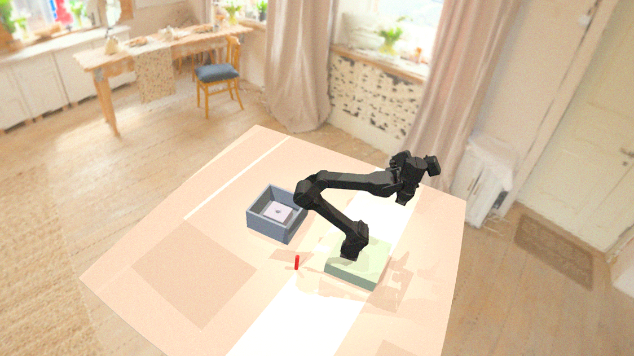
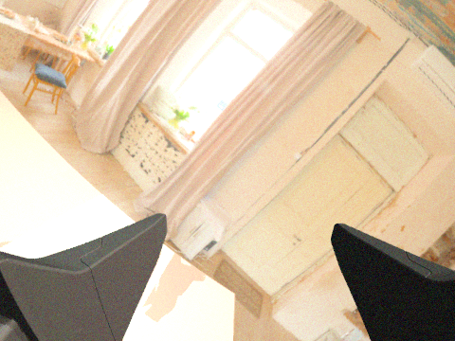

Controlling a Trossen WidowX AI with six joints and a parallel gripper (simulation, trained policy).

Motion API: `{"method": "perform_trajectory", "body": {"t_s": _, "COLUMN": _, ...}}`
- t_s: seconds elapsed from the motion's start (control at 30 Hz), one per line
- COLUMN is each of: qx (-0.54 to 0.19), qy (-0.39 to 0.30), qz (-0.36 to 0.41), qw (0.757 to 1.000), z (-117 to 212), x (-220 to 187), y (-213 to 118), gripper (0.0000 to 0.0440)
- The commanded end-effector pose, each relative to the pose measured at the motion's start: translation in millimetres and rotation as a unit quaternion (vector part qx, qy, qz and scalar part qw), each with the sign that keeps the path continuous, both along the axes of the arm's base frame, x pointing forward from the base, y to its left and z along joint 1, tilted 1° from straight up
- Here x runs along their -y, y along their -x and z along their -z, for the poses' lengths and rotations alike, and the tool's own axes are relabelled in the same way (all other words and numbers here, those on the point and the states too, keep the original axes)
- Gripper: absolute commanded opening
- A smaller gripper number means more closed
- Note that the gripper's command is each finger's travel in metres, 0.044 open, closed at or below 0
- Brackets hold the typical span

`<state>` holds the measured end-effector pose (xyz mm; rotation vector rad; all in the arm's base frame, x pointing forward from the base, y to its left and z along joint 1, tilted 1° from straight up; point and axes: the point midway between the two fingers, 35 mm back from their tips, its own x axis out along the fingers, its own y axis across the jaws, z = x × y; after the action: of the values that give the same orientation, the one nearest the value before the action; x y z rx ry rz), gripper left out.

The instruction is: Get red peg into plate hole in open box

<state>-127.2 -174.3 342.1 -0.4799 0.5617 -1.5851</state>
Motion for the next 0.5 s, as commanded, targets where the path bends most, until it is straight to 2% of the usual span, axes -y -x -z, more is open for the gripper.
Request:
{"method": "perform_trajectory", "body": {"t_s": 0.0, "qx": -0.004, "qy": -0.001, "qz": 0.001, "qw": 1.000, "z": -0.7, "x": 0.8, "y": -0.3, "gripper": 0.0416}}
{"method": "perform_trajectory", "body": {"t_s": 0.07, "qx": -0.009, "qy": -0.002, "qz": -0.001, "qw": 1.000, "z": -1.8, "x": 3.2, "y": -1.9, "gripper": 0.0440}}
{"method": "perform_trajectory", "body": {"t_s": 0.2, "qx": -0.007, "qy": -0.007, "qz": -0.017, "qw": 1.000, "z": -3.4, "x": 13.4, "y": -9.9, "gripper": 0.0440}}
{"method": "perform_trajectory", "body": {"t_s": 0.47, "qx": 0.074, "qy": -0.037, "qz": -0.060, "qw": 0.995, "z": 8.6, "x": 42.5, "y": -32.6, "gripper": 0.0440}}
